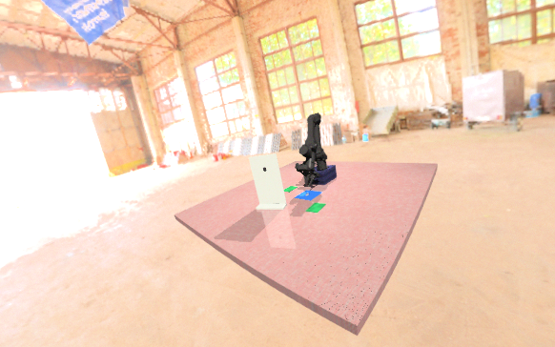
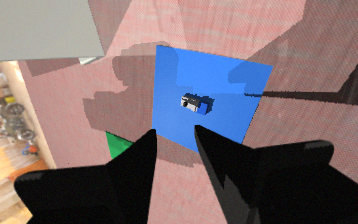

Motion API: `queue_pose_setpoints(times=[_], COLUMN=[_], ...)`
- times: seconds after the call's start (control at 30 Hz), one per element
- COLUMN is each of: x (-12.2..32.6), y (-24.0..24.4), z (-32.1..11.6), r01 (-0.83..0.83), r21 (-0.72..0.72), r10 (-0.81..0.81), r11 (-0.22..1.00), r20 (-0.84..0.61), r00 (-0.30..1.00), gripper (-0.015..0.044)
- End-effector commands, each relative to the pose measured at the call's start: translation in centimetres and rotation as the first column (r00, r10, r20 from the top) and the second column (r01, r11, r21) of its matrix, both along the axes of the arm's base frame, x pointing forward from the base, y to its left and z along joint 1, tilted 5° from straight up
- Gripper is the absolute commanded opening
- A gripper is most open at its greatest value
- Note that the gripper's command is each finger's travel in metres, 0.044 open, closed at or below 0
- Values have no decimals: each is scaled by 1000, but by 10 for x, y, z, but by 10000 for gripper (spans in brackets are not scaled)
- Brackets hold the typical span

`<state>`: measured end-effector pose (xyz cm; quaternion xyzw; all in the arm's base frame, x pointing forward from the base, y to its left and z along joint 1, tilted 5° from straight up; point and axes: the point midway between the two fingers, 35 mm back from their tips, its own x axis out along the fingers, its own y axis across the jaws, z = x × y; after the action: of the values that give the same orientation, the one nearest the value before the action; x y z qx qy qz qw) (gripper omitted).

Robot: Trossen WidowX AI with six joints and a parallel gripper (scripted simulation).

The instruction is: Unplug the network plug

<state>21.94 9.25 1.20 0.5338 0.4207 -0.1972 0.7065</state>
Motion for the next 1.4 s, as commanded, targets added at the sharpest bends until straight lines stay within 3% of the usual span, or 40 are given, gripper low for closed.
queue_pose_setpoints(times=[0.0, 1.37], x=[3, -6], y=[1, 2], z=[9, 59], r01=[5, 4], r21=[5, 5], r10=[-5, -4], r11=[1000, 1000], r20=[12, 11], r00=[1000, 1000], gripper=[156, 156])
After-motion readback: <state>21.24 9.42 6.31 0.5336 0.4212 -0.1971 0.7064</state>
